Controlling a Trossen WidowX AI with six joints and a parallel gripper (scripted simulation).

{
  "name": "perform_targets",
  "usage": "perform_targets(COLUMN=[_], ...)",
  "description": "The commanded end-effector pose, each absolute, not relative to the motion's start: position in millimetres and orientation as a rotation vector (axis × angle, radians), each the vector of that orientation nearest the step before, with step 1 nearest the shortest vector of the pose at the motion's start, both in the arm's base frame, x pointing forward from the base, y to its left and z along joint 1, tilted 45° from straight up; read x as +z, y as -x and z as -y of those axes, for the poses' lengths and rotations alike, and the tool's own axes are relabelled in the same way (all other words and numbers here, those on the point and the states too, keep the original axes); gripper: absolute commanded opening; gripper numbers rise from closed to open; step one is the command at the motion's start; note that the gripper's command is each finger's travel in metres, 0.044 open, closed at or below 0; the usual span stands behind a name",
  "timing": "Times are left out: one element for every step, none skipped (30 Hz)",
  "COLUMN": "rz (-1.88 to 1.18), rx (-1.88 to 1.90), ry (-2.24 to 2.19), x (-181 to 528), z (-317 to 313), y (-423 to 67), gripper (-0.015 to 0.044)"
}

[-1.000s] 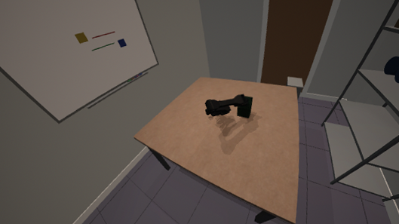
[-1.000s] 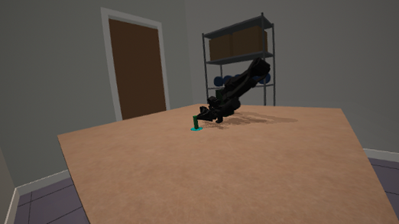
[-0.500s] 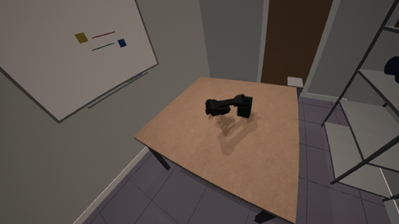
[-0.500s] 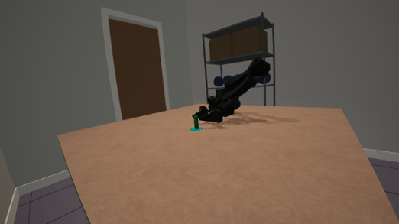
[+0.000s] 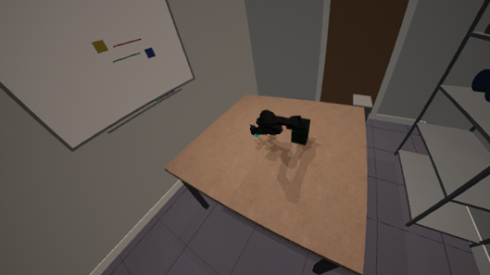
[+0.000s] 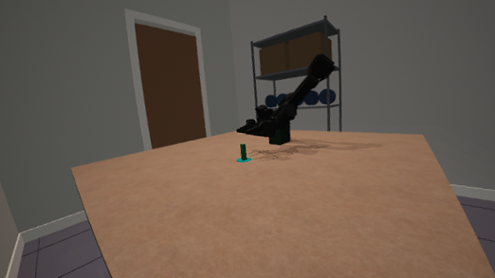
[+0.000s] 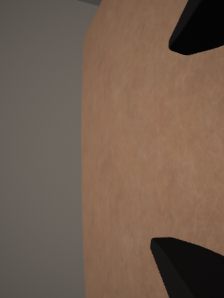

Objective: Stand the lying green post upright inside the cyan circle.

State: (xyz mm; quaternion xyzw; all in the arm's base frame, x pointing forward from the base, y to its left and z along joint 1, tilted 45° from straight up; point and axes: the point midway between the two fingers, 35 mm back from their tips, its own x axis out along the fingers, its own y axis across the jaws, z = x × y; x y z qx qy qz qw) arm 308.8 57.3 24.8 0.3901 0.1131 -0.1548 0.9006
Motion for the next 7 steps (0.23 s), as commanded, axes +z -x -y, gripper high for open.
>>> perform_targets(rz=[-0.232, -0.231, -0.230, -0.229, -0.229, -0.229, -0.239], rx=[-0.317, -0.317, -0.316, -0.316, -0.316, -0.316, -0.316], ry=[-0.801, -0.800, -0.800, -0.800, -0.799, -0.799, -0.791], x=[37.3, 39.8, 41.8, 43.0, 43.4, 43.4, 41.8], z=[-42.3, -39.2, -36.7, -35.2, -34.7, -34.7, -35.0], y=[-305.4, -304.6, -303.9, -303.4, -303.3, -303.3, -304.8], gripper=[0.0400, 0.0400, 0.0400, 0.0400, 0.0400, 0.0400, 0.0400])
